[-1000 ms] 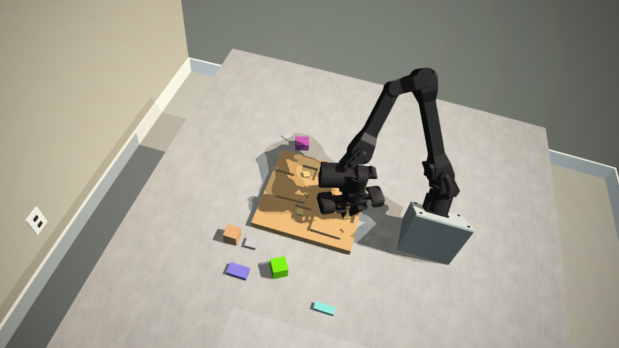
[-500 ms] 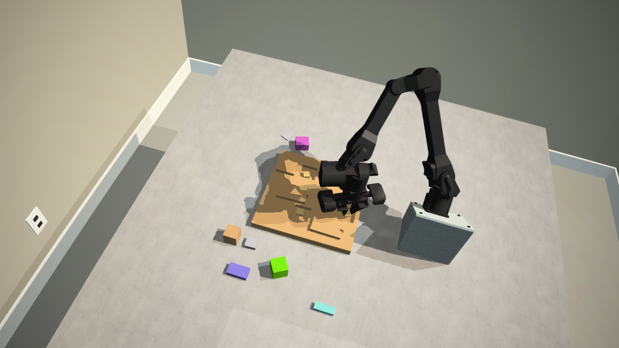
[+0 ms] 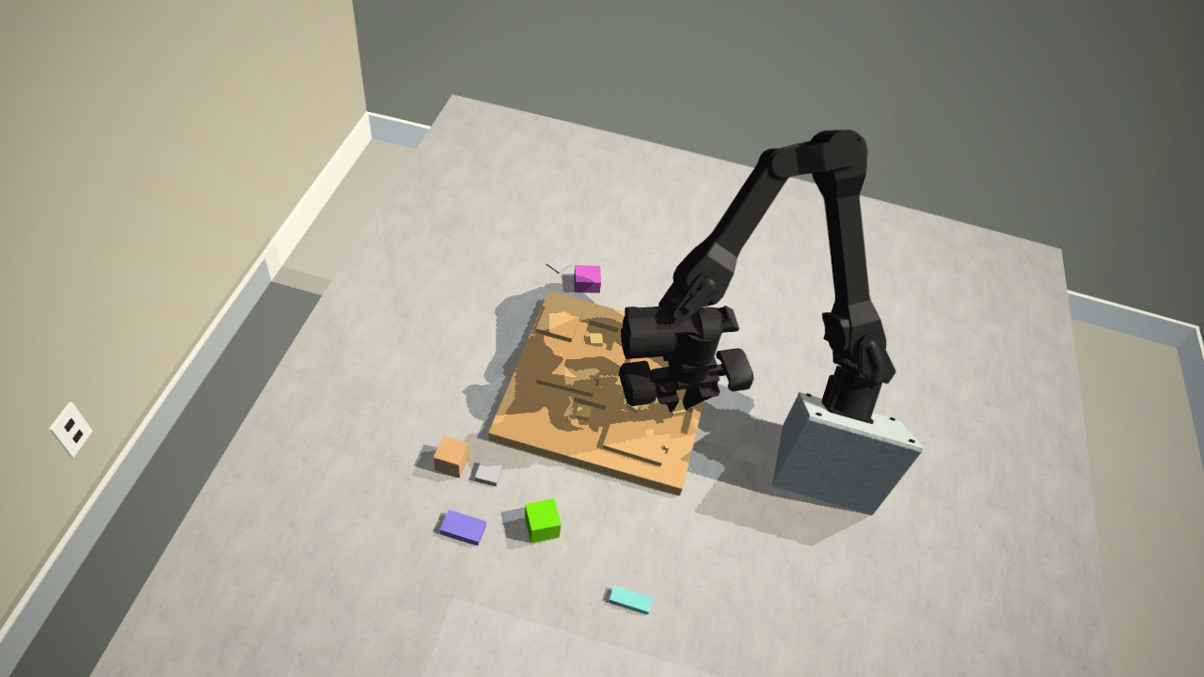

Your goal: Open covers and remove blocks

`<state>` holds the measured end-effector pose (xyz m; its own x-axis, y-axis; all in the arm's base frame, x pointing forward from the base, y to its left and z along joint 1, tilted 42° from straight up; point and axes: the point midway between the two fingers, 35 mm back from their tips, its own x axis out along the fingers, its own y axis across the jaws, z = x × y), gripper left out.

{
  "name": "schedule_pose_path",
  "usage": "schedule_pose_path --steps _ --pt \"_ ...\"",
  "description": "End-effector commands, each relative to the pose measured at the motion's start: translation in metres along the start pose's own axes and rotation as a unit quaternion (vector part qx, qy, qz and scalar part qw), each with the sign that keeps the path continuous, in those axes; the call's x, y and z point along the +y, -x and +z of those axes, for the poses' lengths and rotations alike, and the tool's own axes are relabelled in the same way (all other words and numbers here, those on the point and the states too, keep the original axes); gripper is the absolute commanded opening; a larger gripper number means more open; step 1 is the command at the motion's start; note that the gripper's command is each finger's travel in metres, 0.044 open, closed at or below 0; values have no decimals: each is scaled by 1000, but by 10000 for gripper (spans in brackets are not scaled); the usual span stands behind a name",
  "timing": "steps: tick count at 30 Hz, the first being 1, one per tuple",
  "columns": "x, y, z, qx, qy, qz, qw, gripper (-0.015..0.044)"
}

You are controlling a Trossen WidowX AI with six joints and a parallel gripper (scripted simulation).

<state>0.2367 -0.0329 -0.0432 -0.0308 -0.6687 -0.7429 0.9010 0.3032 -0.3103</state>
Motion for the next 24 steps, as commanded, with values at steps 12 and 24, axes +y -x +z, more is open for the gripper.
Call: schedule_pose_path --steps 12,24 --pt "2 24 0 1 -2 4 1000 80" --pt "1 55 0 2 -2 4 1000 80"
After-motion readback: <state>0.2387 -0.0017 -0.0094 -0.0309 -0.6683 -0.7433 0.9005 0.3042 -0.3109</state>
